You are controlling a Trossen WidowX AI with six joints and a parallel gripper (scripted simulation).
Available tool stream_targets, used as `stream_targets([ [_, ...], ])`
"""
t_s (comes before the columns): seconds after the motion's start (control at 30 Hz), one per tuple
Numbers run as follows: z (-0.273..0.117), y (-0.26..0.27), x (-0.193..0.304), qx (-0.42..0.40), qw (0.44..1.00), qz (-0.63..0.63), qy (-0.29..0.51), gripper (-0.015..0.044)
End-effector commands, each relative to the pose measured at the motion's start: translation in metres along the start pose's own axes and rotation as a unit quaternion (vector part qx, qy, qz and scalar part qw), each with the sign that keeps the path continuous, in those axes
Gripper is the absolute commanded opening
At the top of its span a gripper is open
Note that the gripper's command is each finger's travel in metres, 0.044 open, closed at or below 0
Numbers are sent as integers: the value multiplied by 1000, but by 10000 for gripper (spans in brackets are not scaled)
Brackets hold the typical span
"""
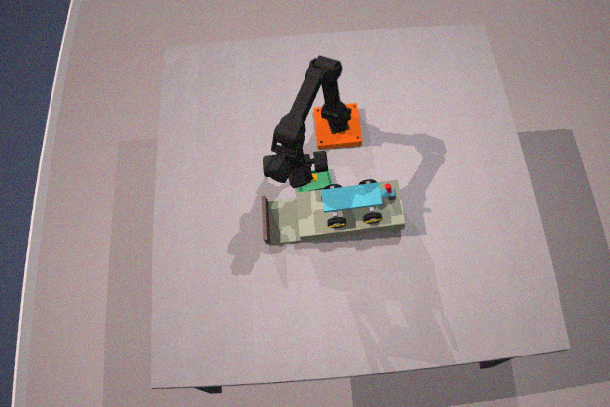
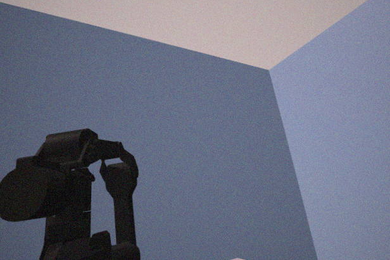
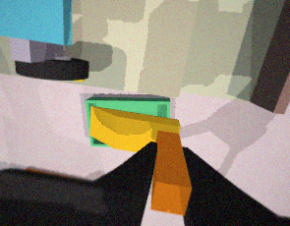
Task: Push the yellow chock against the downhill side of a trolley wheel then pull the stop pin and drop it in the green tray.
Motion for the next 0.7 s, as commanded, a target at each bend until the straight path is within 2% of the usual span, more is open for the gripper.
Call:
stream_targets([
  [0.0, -2, -8, -2, -34, 999, -1, 2, 0],
  [0.67, 5, -7, -32, -37, 999, -1, 0, 0],
])
Point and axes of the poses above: the point midway between the two fingers, 35 mm back from their tips, its own z axis out along the fingers, its own y axis across the jaws, x = y × z, the point moved 3 cm from there along -z, back along the fingers, and after that the axes turned 8 degrees about z, right-handed, at the moved point
